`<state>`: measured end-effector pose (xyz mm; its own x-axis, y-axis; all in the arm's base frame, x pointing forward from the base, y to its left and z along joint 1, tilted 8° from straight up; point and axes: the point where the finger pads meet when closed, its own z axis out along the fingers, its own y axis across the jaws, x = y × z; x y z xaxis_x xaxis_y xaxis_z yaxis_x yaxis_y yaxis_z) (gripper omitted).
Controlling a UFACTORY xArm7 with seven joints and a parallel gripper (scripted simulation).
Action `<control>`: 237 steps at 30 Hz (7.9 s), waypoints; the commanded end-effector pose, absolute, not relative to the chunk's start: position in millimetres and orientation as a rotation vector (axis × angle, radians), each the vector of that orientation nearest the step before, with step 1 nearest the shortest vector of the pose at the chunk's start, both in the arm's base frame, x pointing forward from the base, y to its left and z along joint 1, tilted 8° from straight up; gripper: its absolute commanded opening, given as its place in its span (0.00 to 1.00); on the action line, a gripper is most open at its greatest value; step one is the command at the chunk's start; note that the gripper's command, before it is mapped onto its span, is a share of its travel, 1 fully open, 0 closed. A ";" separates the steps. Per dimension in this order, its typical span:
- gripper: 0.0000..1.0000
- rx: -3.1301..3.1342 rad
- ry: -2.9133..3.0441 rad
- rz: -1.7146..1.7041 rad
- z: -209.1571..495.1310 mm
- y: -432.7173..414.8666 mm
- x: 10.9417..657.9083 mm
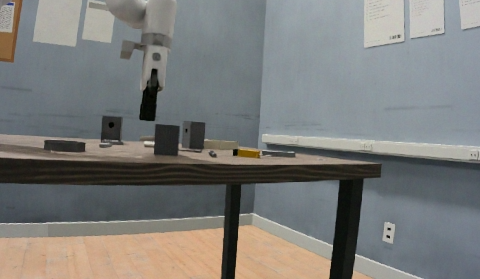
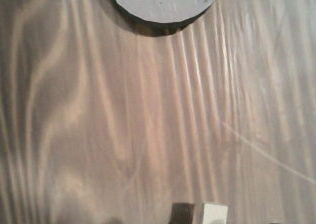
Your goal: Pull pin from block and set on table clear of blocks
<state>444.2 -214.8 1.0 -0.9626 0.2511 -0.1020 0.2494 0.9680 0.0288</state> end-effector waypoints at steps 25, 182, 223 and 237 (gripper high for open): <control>0.47 0.478 2.983 0.002 -10.8 -215.6 448.0; 0.00 0.561 2.955 0.020 -43.0 -212.2 447.8; 0.00 0.563 2.971 0.032 -44.7 -208.1 439.1; 0.00 0.561 2.974 0.033 -44.2 -208.6 441.8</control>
